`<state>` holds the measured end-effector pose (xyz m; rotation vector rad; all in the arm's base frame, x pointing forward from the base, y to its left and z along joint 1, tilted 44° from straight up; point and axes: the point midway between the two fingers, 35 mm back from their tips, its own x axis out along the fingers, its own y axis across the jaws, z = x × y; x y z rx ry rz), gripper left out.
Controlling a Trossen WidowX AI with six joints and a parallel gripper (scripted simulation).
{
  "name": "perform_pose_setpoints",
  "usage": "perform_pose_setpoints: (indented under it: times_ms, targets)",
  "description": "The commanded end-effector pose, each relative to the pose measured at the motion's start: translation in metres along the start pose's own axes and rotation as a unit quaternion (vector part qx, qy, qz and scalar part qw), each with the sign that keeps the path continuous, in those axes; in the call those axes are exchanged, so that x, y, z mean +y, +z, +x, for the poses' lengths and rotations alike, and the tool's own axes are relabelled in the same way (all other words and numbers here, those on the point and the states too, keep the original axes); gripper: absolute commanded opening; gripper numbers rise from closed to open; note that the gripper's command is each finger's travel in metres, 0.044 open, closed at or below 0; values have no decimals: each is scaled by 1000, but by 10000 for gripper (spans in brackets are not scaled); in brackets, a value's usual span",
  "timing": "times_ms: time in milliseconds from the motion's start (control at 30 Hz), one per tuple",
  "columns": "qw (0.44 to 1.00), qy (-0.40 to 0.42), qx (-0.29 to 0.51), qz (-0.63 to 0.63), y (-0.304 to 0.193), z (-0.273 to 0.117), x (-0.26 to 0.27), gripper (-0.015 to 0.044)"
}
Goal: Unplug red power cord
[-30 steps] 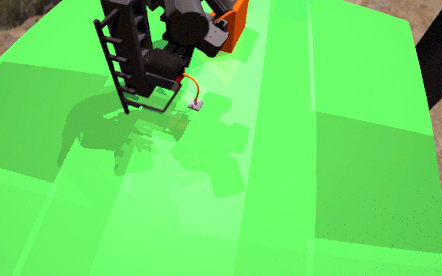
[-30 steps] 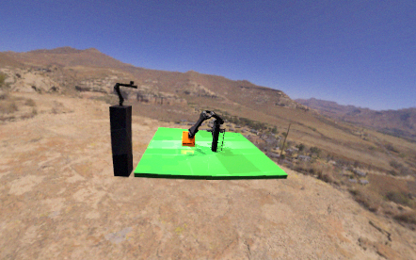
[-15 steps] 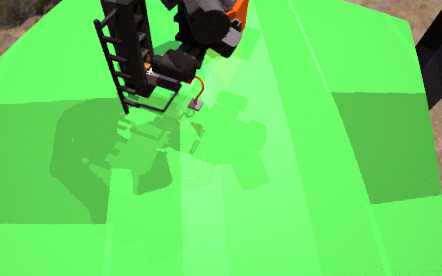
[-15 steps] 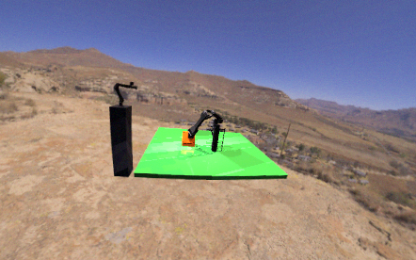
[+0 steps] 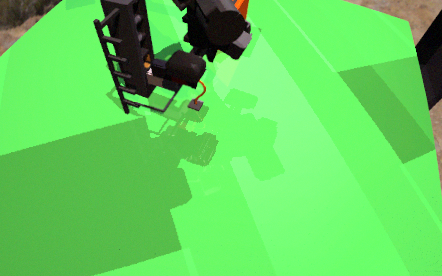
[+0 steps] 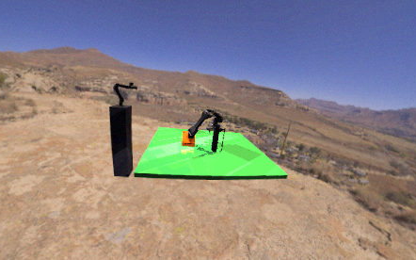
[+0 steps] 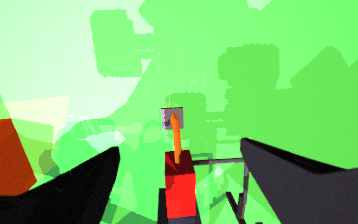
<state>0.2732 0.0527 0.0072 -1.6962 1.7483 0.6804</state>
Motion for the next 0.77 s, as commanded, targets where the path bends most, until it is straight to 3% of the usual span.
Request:
perform_pose_setpoints:
  times_ms: [0, 733]
  targets:
    - [1000, 0, -2, -2, 38, -8, 2, 440]
    - [1000, 0, -2, -2, 41, -8, 2, 440]
